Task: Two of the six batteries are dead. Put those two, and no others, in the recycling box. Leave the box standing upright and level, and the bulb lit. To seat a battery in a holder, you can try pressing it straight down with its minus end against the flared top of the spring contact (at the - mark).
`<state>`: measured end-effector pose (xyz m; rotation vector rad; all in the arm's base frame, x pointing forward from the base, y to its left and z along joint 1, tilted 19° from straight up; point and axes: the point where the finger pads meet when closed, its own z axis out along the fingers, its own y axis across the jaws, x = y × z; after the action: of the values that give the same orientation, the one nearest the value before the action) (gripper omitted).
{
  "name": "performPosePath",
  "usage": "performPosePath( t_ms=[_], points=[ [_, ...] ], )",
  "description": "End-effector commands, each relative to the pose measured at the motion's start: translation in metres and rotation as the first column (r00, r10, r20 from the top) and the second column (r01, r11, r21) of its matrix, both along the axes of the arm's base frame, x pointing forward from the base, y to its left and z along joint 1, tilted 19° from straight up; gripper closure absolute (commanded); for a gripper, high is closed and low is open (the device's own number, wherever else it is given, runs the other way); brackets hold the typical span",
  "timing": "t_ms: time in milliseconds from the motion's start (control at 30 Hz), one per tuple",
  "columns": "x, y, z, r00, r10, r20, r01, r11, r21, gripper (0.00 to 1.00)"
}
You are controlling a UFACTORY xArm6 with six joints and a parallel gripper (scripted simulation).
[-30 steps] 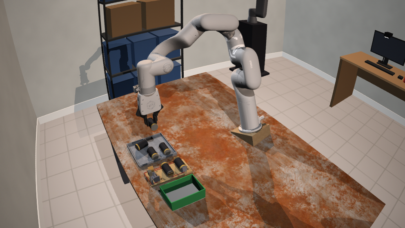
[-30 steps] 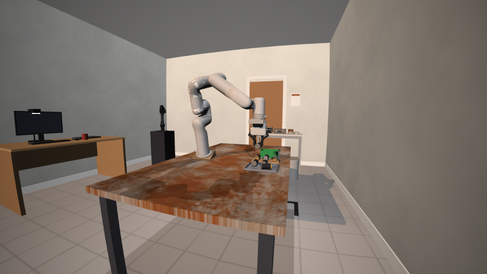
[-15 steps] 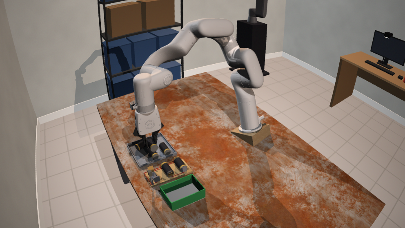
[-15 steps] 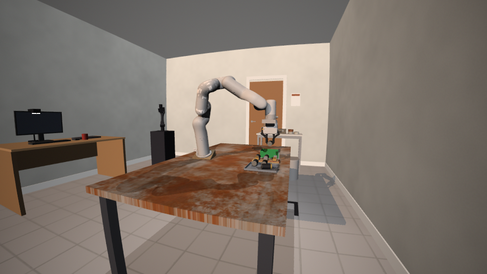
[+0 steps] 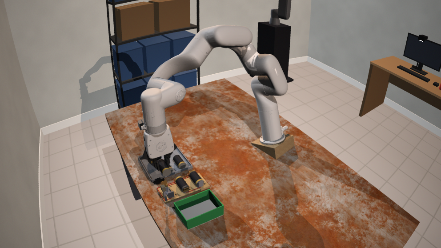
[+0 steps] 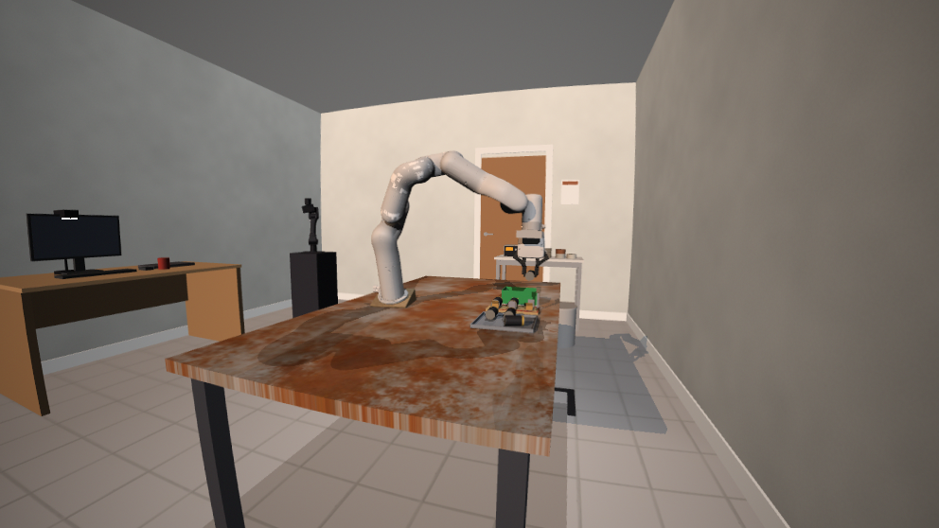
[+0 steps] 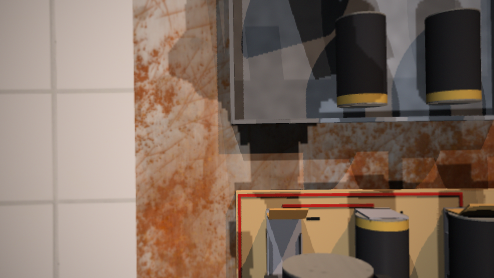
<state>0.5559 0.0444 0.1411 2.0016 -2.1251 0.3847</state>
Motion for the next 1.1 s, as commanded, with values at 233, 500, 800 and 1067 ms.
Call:
performPosePath(
  t_ms=[233, 500, 800, 1067],
  points=[
    [0.002, 0.002, 0.002, 1.000, 0.000, 0.004, 0.000, 1.000, 0.001, 0.72],
    [0.002, 0.002, 0.002, 1.000, 0.000, 0.004, 0.000, 1.000, 0.001, 0.72],
    [0.003, -0.008, -0.028, 1.000, 0.000, 0.004, 0.000, 1.000, 0.001, 0.72],
    [0.003, -0.008, -0.028, 1.000, 0.000, 0.004, 0.000, 1.000, 0.001, 0.72]
  ],
)
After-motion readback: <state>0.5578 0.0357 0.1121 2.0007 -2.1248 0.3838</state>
